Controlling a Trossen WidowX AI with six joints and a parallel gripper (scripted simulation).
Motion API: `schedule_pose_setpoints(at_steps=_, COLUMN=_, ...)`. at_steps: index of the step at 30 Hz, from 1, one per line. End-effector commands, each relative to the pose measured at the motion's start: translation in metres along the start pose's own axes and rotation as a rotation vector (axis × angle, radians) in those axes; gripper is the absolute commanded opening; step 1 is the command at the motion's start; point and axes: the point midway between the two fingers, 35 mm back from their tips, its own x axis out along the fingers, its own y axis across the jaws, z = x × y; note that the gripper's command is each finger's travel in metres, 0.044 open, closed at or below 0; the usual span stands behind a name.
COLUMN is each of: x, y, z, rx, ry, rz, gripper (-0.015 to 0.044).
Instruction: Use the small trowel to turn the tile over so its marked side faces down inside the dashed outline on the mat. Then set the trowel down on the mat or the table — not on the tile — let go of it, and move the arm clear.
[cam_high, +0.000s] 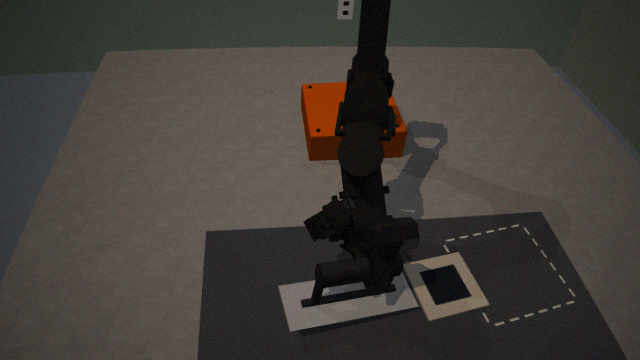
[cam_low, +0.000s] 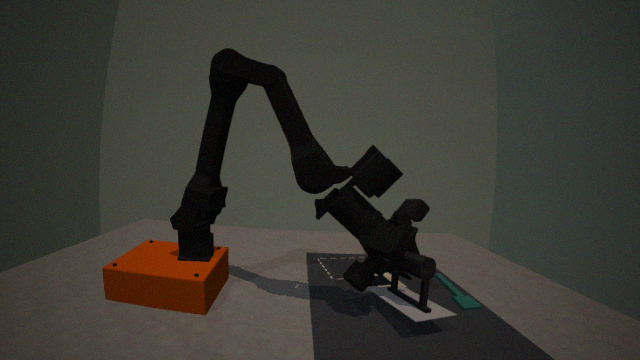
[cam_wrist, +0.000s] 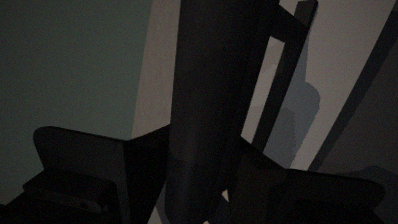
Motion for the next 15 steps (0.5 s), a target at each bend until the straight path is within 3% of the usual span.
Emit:
schedule_pose_setpoints(at_steps=1, x=0.003, y=-0.001, z=0.001, rx=0.001, ry=-0.005, rz=0.011, gripper=0.0000)
schedule_pose_setpoints(at_steps=15, x=0.012, y=-0.012, z=-0.003, rx=0.002, ry=-0.005, rz=0.011, gripper=0.0000)
